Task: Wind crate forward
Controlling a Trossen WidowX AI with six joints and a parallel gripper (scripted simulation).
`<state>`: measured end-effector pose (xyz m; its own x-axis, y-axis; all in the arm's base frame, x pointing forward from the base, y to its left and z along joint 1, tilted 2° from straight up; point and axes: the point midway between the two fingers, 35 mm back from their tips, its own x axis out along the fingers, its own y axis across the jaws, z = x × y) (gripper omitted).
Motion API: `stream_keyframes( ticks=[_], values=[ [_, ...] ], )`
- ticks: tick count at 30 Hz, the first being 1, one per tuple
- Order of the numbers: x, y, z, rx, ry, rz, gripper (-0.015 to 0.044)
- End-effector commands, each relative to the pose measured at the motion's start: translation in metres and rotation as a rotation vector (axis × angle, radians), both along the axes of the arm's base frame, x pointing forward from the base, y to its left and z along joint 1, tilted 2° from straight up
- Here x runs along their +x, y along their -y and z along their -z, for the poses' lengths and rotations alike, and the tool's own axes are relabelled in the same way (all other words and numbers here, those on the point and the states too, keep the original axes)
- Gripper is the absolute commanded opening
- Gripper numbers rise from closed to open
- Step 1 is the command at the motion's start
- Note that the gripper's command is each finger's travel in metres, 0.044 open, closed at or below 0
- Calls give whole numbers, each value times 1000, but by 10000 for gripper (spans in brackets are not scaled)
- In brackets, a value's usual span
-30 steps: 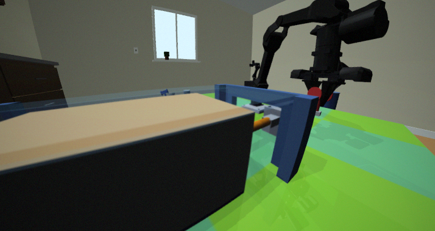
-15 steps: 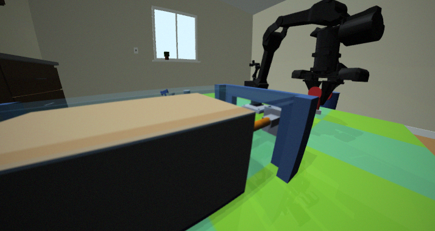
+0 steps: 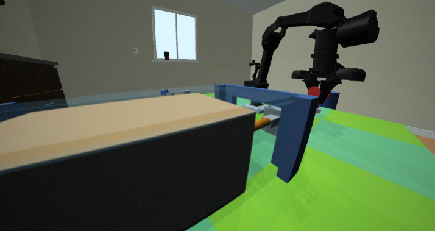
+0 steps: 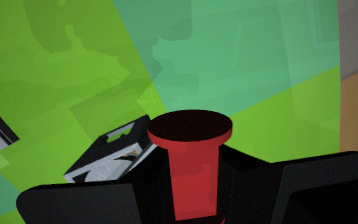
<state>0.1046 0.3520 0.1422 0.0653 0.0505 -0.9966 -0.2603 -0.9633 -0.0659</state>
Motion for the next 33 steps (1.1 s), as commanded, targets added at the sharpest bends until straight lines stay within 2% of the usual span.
stream_keyframes(
  ticks=[1,33],
  values=[
    [-16,10,4,-29,-33,-11,0],
    [-39,40,6,-32,-36,-11,0]
  ],
)
